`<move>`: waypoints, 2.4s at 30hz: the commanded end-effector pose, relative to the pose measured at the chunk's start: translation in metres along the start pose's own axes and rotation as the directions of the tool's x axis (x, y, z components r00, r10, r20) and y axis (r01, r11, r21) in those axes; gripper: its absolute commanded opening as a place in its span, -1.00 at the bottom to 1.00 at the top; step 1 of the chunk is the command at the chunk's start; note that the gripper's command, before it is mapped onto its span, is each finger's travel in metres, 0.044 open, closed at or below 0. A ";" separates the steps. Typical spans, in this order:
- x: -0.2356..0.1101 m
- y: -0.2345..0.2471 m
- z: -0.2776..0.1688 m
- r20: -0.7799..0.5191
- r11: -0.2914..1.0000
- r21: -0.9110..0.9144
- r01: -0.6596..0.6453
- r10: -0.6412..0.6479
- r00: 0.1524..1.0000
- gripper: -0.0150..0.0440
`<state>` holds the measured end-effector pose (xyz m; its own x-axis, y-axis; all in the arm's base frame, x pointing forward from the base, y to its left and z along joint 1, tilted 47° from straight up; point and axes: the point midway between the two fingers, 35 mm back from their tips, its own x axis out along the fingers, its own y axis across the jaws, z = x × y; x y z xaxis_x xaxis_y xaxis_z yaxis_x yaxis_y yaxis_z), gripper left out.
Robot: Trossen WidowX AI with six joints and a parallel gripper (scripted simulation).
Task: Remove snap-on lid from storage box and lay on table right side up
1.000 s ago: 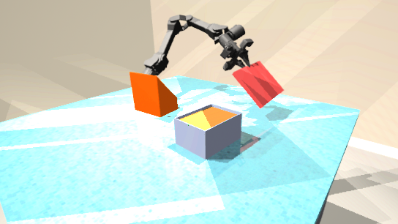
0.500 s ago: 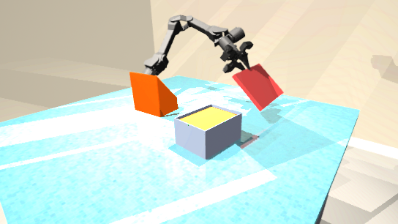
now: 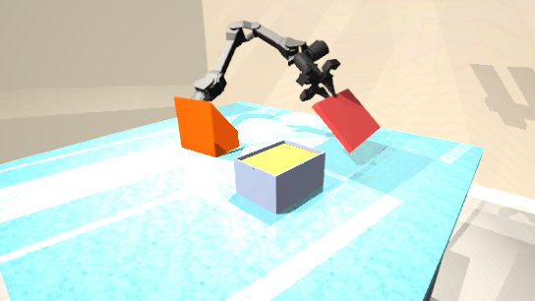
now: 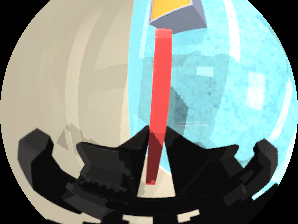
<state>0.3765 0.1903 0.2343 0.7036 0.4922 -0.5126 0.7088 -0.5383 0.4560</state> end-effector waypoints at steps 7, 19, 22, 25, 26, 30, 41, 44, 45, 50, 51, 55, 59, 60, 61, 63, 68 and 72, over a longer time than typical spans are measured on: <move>0.006 -0.004 0.002 0.008 1.000 0.006 -0.011 0.011 1.000 -0.49; 0.012 -0.011 0.002 0.008 1.000 0.006 -0.011 0.011 1.000 -0.49; 0.014 -0.013 0.002 0.008 1.000 0.006 -0.011 0.011 1.000 -0.49; 0.015 -0.015 0.002 0.008 1.000 0.006 -0.011 0.011 1.000 -0.49; 0.016 -0.015 0.002 0.008 1.000 0.007 -0.011 0.011 1.000 -0.49; 0.018 -0.018 0.002 0.007 1.000 0.007 -0.011 0.011 1.000 -0.49; 0.024 -0.024 0.002 0.007 1.000 0.007 -0.011 0.011 1.000 -0.49; 0.025 -0.026 0.002 0.007 1.000 0.007 -0.011 0.011 1.000 -0.49; 0.026 -0.027 0.002 0.007 1.000 0.007 -0.011 0.011 1.000 -0.49; 0.028 -0.030 0.002 0.007 1.000 0.007 -0.011 0.011 1.000 -0.49; 0.029 -0.031 0.002 0.007 1.000 0.007 -0.011 0.011 1.000 -0.49; 0.031 -0.033 0.002 0.007 1.000 0.008 -0.011 0.011 1.000 -0.49; 0.033 -0.035 0.002 0.007 1.000 0.008 -0.011 0.011 1.000 -0.49; 0.033 -0.036 0.002 0.007 1.000 0.008 -0.011 0.011 1.000 -0.49; 0.034 -0.037 0.002 0.007 1.000 0.008 -0.011 0.011 1.000 -0.49; 0.035 -0.038 0.002 0.007 1.000 0.008 -0.011 0.011 1.000 -0.49; 0.037 -0.041 0.002 0.007 1.000 0.008 -0.011 0.011 1.000 -0.49; 0.040 -0.043 0.002 0.006 1.000 0.008 -0.011 0.011 1.000 -0.49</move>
<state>0.3731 0.2293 0.2001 0.7158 0.4862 -0.5012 0.6966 -0.5471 0.4641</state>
